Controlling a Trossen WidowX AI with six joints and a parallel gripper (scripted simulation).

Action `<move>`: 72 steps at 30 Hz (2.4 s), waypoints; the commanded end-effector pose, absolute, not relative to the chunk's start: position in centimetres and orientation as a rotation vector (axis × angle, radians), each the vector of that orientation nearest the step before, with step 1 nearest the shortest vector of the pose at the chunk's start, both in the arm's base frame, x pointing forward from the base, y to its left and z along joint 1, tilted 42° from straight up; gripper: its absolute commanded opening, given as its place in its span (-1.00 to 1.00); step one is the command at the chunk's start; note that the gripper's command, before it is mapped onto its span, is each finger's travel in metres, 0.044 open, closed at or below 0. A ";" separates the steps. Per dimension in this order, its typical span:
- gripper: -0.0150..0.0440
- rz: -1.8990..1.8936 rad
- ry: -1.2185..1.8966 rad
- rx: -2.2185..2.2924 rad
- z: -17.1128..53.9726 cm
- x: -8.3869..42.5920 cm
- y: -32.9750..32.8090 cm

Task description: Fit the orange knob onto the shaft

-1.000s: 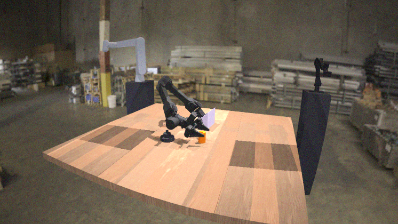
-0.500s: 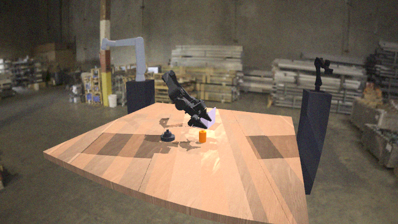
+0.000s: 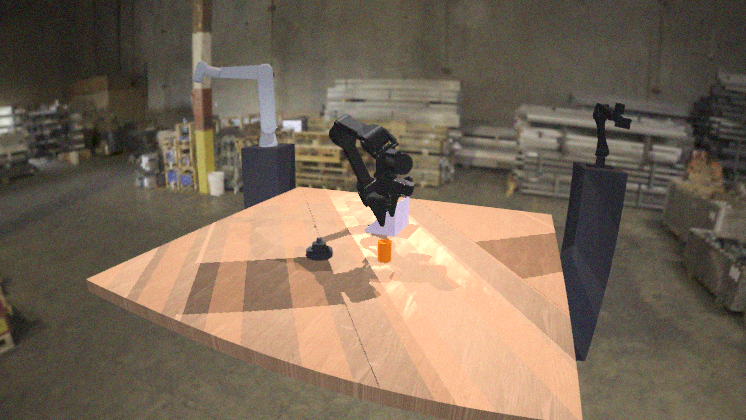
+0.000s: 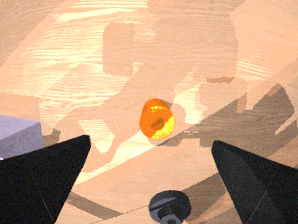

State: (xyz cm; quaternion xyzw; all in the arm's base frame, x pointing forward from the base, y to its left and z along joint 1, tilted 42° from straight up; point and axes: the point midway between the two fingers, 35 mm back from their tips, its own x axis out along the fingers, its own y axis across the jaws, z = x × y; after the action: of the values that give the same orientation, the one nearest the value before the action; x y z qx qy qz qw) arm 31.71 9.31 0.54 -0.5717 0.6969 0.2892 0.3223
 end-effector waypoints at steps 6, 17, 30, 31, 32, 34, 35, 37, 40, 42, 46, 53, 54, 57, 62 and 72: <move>1.00 0.710 1.839 -1.538 1.0 32.2 9.2; 1.00 -0.184 1.764 -0.893 0.9 32.2 9.1; 1.00 -0.707 1.555 -0.420 0.8 32.2 9.0; 1.00 -0.707 1.555 -0.420 0.8 32.2 9.0; 1.00 -0.707 1.555 -0.420 0.8 32.2 9.0; 1.00 -0.707 1.555 -0.420 0.8 32.2 9.0; 1.00 -0.707 1.555 -0.420 0.8 32.2 9.0; 1.00 -0.707 1.555 -0.420 0.8 32.2 9.0; 1.00 -0.707 1.555 -0.420 0.8 32.2 9.0; 1.00 -0.707 1.555 -0.420 0.8 32.2 9.0; 1.00 -0.707 1.555 -0.420 0.3 32.1 8.6; 1.00 -0.708 1.554 -0.420 -1.6 31.8 6.9; 1.00 -0.708 1.554 -0.420 -1.7 31.8 6.9; 1.00 -0.708 1.554 -0.420 -2.6 31.6 6.0; 1.00 -0.708 1.554 -0.420 -2.8 31.6 5.9; 1.00 -0.708 1.554 -0.420 -4.1 31.6 4.9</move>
State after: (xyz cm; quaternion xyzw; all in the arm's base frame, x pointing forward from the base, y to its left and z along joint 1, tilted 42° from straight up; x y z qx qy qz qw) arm 31.84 5.35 -3.54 -0.1796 0.6789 -0.3104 0.6408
